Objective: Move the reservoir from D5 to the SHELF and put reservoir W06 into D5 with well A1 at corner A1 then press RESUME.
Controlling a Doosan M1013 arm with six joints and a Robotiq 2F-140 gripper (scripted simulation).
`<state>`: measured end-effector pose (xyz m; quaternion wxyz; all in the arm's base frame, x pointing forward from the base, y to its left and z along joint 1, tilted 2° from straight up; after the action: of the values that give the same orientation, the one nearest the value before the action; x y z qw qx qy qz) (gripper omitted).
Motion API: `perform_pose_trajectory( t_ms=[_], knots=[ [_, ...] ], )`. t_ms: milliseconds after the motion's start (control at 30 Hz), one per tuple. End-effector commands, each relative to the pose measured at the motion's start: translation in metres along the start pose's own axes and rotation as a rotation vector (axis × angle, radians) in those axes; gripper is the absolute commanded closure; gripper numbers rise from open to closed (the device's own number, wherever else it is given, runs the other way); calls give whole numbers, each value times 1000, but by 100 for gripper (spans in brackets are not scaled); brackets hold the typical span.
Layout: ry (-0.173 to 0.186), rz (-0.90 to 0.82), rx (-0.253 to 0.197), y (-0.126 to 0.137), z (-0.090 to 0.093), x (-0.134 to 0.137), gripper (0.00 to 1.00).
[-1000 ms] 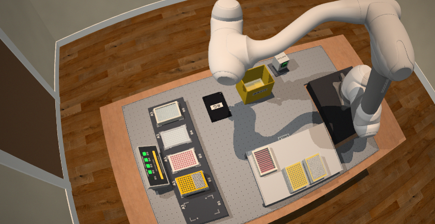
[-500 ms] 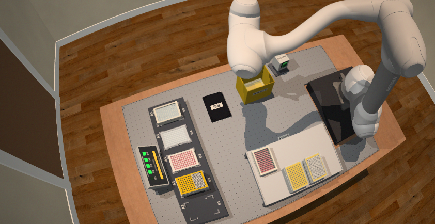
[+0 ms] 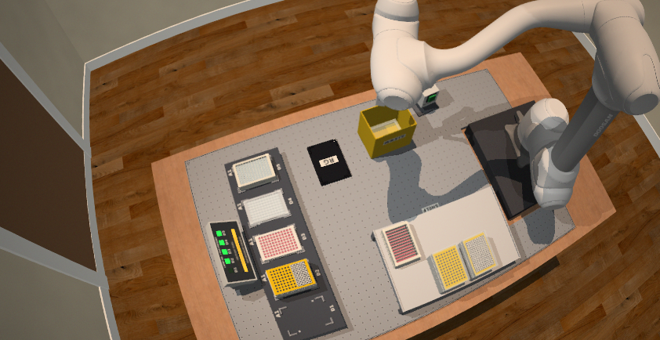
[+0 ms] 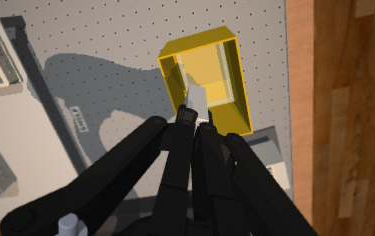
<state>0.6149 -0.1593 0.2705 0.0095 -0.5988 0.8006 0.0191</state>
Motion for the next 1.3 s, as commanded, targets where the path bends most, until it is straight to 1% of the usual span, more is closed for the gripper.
perform_pose_trajectory(
  t_ms=[0, 67, 133, 633, 700, 1000, 1200, 1267],
  knots=[
    [0, -59, 0, 14, 0, 6, 100],
    [0, -99, 0, 23, 0, 10, 100],
    [0, -99, 0, 23, 0, 10, 100],
    [0, -399, 0, 91, 0, 40, 100],
    [0, -399, 0, 91, 0, 40, 100],
    [0, -579, 0, 132, 0, 59, 100],
    [0, -590, 0, 160, 0, 71, 100],
    [0, -590, 0, 160, 0, 71, 100]
  ],
)
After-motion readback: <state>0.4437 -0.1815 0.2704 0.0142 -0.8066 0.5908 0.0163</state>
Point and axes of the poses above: the point where the finger pads meet when closed, its own z axis out along the fingers, its own x axis across the jaws, y = z × x, the point moved 4 cm from there along -z, back along the fingers, and after that the axes turned 3 degrees about -z, right-handed, at the moved point
